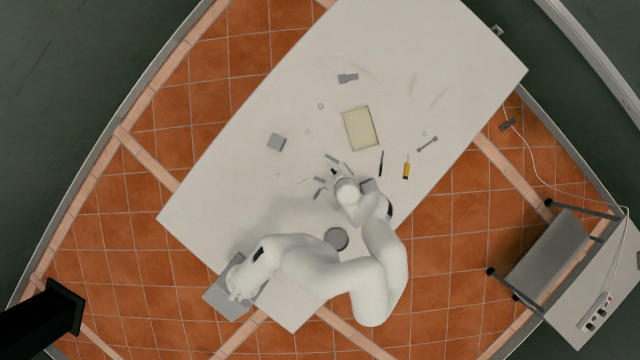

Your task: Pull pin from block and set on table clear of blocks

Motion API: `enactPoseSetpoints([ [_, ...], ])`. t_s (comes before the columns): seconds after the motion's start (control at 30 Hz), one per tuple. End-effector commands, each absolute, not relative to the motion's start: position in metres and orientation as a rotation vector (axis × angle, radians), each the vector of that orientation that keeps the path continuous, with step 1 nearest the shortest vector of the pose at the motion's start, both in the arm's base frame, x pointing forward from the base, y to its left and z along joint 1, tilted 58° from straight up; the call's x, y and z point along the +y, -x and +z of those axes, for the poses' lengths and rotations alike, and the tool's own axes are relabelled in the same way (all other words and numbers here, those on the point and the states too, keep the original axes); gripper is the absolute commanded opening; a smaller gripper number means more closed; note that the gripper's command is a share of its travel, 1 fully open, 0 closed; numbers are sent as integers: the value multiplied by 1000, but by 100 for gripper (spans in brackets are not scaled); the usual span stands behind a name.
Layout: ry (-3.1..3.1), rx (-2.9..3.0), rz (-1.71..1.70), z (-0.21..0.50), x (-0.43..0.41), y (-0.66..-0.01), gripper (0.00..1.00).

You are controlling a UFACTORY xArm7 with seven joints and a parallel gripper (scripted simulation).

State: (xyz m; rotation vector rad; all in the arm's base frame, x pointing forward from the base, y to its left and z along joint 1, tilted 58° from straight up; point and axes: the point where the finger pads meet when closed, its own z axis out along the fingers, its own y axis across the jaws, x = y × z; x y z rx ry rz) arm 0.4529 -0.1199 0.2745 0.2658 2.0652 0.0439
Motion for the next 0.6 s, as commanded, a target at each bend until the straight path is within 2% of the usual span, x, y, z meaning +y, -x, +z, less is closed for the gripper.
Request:
enactPoseSetpoints([
  [0.0, -261, 2064, 43, 275, -120, -453, 47],
  [0.57, -236, 2067, 36, 275, -117, -452, 47],
])
